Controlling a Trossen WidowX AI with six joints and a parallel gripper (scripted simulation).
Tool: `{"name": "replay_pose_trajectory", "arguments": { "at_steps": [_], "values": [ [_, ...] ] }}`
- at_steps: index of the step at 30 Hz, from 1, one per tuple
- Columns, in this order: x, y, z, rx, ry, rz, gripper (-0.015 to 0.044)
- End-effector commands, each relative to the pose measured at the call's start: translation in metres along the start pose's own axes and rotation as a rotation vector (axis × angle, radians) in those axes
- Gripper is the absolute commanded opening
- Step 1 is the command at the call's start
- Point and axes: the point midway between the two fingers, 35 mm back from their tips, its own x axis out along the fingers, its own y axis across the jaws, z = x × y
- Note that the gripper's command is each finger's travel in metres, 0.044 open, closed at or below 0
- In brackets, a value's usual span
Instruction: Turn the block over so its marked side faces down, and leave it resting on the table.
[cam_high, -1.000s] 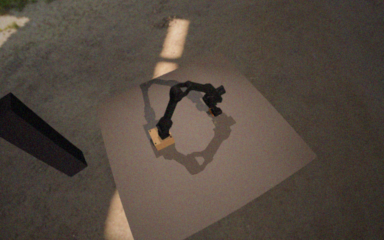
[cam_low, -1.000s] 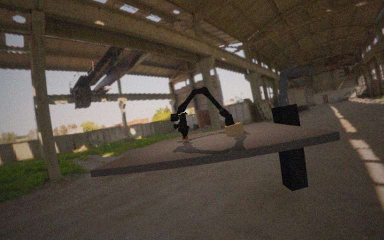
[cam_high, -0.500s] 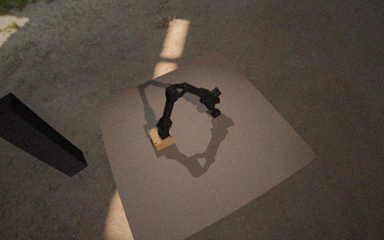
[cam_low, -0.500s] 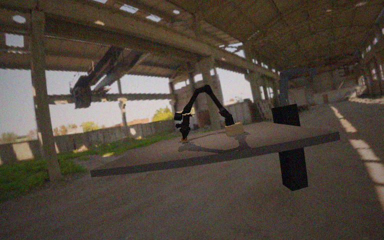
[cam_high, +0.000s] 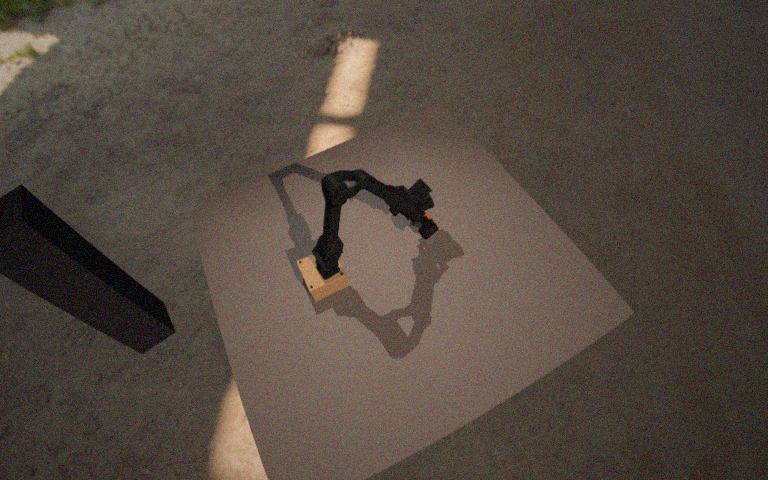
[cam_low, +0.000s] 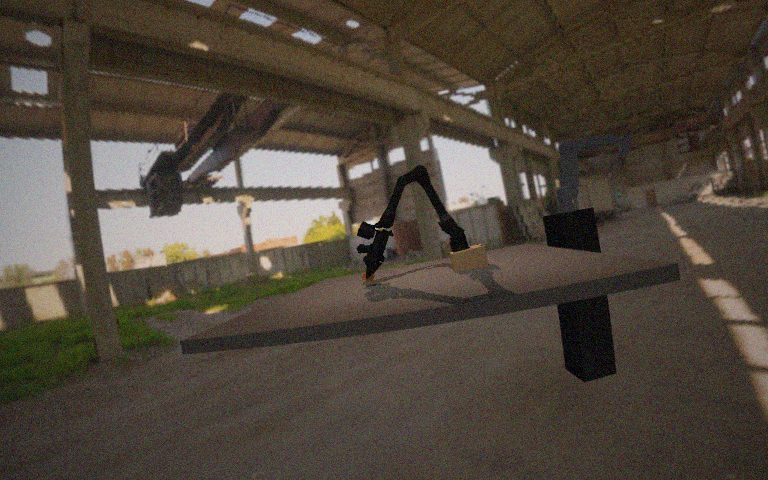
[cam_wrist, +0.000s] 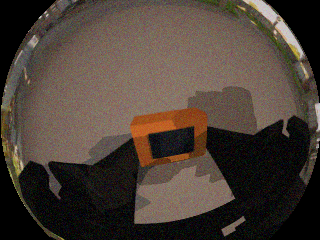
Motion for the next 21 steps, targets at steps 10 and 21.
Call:
{"name": "replay_pose_trajectory", "arguments": {
  "at_steps": [10,21],
  "values": [
    [0.004,0.000,-0.002,0.003,-0.136,-0.003,0.0000],
    [0.026,0.001,-0.003,0.007,-0.294,-0.008,0.0000]
  ]
}}
